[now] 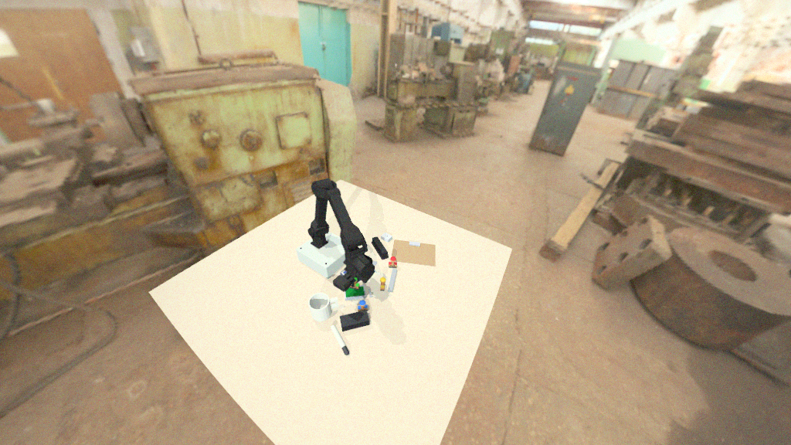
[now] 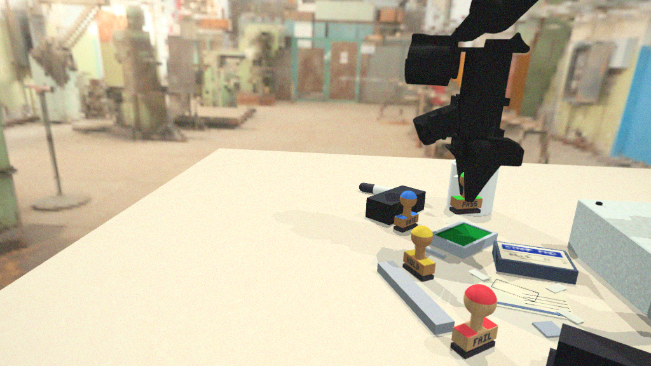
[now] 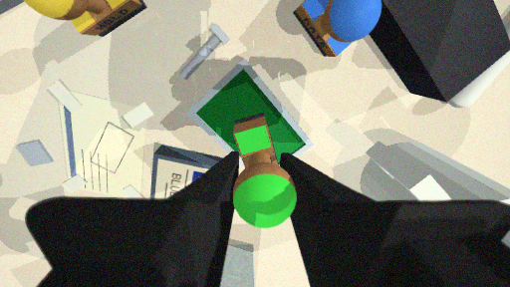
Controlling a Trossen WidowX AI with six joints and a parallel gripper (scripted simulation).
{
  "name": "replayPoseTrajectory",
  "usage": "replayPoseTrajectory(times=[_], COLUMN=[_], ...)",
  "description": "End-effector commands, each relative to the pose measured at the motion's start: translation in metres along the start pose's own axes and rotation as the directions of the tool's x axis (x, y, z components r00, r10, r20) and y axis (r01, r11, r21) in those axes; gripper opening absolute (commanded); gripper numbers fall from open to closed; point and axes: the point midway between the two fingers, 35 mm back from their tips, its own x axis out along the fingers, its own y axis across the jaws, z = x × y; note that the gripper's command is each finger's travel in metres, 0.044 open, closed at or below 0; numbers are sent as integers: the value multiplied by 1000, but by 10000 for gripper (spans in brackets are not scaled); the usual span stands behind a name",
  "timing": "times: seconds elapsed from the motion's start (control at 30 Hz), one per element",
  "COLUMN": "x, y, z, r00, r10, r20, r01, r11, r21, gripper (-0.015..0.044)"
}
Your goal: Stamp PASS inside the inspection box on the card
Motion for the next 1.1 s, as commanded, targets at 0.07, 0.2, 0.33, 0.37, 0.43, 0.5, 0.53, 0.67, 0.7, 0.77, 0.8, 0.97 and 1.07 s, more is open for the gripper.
replayPoseTrajectory(times=[0.07,0.2,0.33,0.37,0.43,0.5,0.53,0.67,0.7,0.77,0.8,0.97,1.07], x=[6,9,11,12,13,15,15,18,19,20,21,24,26], y=[1,1,1,1,1,1,1,1,1,1,1,1,1], z=[-1,-1,-1,-1,-1,-1,-1,-1,-1,-1,-1,-2,-2], r00=[1000,1000,1000,1000,1000,1000,1000,1000,1000,1000,1000,1000,1000], r10=[5,6,6,6,6,6,6,6,6,6,6,6,6], r20=[-5,-5,-5,-5,-5,-5,-5,-6,-6,-6,-6,-6,-6], r01=[-5,-6,-6,-6,-6,-6,-6,-6,-6,-6,-6,-6,-6], r11=[1000,1000,1000,1000,1000,1000,1000,1000,1000,1000,1000,1000,1000], r21=[1,1,2,2,2,2,2,2,2,2,2,2,2], gripper=[0,0,0,0,0,0,0,0,0,0,0,0,0])
